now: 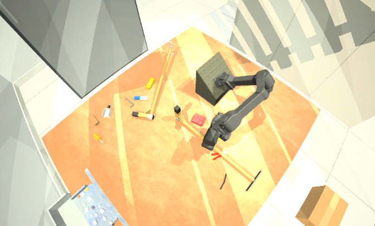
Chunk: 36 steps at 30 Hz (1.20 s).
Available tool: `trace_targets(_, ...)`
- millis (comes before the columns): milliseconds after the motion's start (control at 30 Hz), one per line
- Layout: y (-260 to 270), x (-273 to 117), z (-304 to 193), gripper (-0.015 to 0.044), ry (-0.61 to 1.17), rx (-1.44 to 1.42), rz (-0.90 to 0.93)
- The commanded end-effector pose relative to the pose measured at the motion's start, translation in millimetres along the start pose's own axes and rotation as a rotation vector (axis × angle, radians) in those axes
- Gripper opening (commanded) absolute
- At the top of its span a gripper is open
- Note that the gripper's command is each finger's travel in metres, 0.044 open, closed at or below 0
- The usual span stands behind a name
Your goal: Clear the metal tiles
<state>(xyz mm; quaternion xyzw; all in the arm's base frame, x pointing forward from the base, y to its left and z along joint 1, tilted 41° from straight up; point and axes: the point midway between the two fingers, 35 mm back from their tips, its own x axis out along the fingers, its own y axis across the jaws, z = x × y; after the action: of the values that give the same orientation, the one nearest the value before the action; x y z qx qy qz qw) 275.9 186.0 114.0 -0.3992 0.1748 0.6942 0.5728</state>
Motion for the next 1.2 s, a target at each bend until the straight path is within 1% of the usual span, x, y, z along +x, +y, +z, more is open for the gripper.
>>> trace_targets(0,-1,-10,3,0.0000,-0.003,-0.014,-0.011)
trace_targets(700,5,-38,7,0.0000,-0.006,-0.013,0.003)
trace_targets(1067,35,-79,13,0.0000,0.002,0.190,0.020)
trace_targets(1167,40,-84,14,0.0000,0.002,0.219,0.023)
